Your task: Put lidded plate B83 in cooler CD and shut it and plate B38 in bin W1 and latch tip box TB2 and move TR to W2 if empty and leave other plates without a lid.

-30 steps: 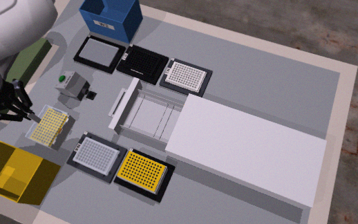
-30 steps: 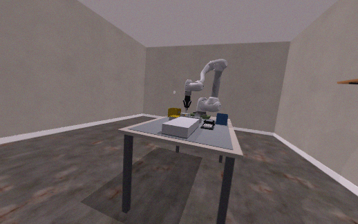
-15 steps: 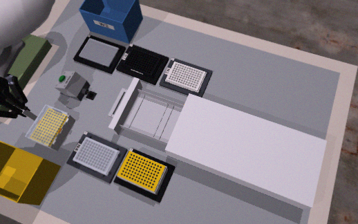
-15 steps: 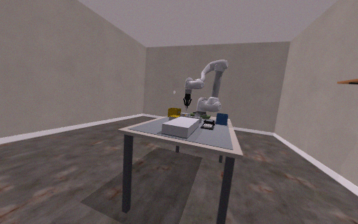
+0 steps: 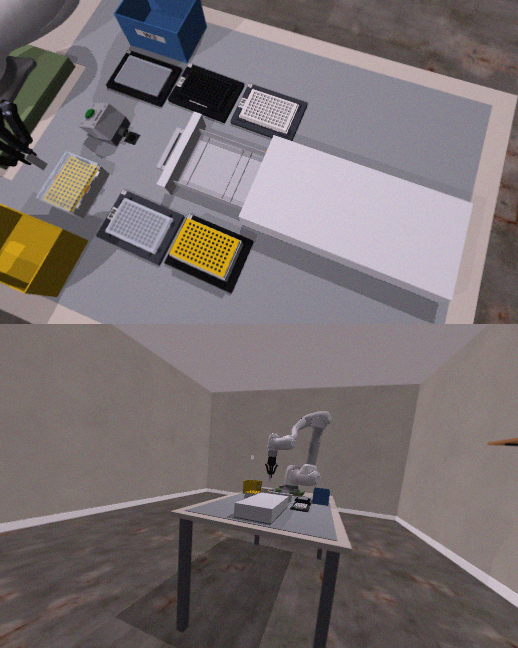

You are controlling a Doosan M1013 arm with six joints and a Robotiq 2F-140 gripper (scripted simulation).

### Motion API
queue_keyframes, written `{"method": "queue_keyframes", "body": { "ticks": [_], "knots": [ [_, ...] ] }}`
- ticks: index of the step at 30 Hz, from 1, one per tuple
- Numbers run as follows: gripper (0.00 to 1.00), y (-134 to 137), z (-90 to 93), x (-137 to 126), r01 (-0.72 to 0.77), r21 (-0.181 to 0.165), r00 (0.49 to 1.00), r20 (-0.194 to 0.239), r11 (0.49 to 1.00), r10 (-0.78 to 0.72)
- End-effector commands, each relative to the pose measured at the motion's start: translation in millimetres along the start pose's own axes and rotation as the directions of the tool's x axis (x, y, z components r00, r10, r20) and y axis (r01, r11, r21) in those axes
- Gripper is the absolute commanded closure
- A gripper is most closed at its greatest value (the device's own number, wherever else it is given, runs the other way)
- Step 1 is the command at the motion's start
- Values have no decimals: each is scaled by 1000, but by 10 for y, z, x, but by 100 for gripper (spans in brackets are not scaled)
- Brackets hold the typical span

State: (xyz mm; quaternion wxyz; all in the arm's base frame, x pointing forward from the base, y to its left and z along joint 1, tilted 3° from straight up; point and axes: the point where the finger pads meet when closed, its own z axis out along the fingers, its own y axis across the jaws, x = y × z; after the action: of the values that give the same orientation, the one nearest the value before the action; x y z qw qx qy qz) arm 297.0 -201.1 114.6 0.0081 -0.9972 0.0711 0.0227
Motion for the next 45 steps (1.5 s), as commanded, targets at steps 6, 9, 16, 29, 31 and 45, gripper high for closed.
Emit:
{"method": "queue_keyframes", "body": {
  "ticks": [6,9,16,29,31,45],
  "knots": [
    [100,0,-170,0,0,0,1000,0,1000,0],
    [100,0,-170,0,0,0,1000,0,1000,0],
    [100,0,-170,0,0,0,1000,0,1000,0],
    [34,-399,-150,29,1,0,1000,0,1000,-1],
    [34,-478,-146,35,1,0,1000,0,1000,-1],
    [34,-957,-123,71,1,0,1000,0,1000,-1]
  ]
}}
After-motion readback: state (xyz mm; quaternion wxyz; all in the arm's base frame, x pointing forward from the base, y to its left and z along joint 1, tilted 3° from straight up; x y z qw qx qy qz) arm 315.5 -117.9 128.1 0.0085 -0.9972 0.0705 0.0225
